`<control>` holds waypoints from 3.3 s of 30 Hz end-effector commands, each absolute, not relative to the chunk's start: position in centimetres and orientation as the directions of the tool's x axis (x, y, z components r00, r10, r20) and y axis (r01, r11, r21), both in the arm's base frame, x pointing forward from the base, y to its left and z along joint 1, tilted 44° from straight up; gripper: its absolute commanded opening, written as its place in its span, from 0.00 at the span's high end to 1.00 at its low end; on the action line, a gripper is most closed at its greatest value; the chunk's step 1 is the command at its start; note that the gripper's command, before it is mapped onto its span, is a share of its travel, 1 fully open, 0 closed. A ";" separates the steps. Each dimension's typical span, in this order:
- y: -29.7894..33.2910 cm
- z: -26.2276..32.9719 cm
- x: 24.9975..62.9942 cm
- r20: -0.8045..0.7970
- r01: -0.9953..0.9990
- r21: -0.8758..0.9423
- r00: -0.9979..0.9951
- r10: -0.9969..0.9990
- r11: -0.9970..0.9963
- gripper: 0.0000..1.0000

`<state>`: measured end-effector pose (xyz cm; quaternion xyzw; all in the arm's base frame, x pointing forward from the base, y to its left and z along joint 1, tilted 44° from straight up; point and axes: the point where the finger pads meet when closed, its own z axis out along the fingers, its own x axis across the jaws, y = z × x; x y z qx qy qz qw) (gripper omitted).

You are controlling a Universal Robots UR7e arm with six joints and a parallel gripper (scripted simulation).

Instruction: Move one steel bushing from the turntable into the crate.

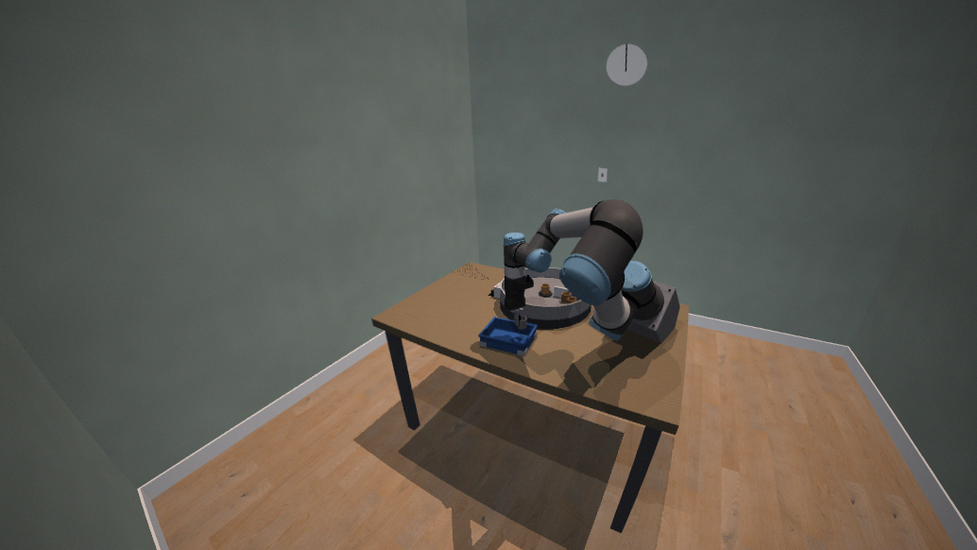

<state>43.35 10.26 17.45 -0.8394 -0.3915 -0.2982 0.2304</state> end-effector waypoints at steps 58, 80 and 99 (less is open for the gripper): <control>11.5 15.9 44.2 0.681 0.794 -0.147 0.513 0.522 -0.590 1.00; 12.1 15.2 44.7 0.682 0.793 -0.141 0.511 0.523 -0.592 1.00; 12.7 14.4 45.1 0.682 0.793 -0.138 0.510 0.524 -0.593 1.00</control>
